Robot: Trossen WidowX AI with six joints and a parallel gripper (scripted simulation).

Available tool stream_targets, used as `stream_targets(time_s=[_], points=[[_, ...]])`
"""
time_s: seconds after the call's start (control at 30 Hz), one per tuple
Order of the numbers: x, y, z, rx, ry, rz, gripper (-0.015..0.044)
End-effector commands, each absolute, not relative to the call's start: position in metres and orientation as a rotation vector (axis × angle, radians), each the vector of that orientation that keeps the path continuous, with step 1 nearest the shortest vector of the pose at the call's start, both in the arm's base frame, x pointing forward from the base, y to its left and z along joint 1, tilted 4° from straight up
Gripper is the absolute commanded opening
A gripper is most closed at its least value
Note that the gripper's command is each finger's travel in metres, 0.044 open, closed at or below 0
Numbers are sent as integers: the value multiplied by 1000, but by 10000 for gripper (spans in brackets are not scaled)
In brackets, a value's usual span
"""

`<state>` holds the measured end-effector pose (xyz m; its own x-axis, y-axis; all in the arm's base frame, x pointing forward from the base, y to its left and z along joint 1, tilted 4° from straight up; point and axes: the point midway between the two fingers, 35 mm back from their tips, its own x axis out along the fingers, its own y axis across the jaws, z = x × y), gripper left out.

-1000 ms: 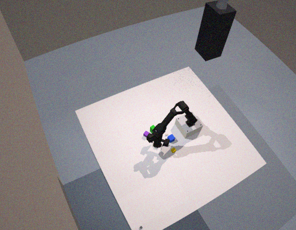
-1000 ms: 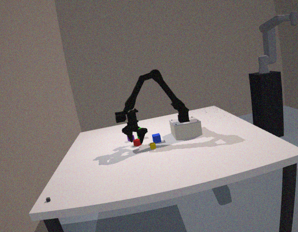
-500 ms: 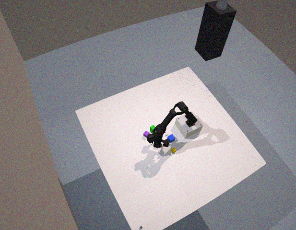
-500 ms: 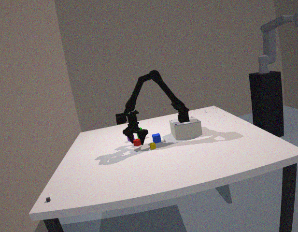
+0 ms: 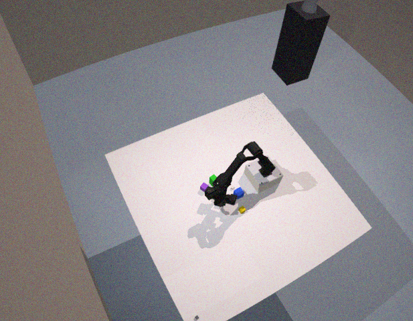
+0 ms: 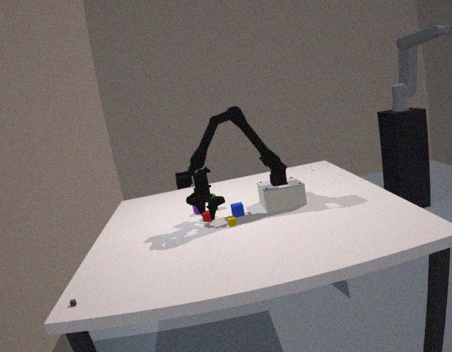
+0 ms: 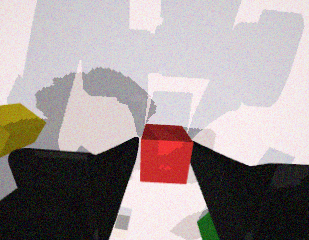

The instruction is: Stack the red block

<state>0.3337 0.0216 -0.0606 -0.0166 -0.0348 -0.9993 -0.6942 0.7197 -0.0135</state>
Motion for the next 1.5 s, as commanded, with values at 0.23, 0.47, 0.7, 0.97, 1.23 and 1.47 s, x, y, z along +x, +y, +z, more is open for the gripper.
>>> stream_targets(time_s=[0.23,0.47,0.7,0.97,1.23,1.47], points=[[332,21,-61,-630,1519,583,124],[334,23,-35,-630,1518,583,0],[335,24,2,-630,1518,583,0],[336,26,47,-630,1518,583,0],[337,27,58,-630,1517,584,0],[336,1,59,-630,1518,580,0]])
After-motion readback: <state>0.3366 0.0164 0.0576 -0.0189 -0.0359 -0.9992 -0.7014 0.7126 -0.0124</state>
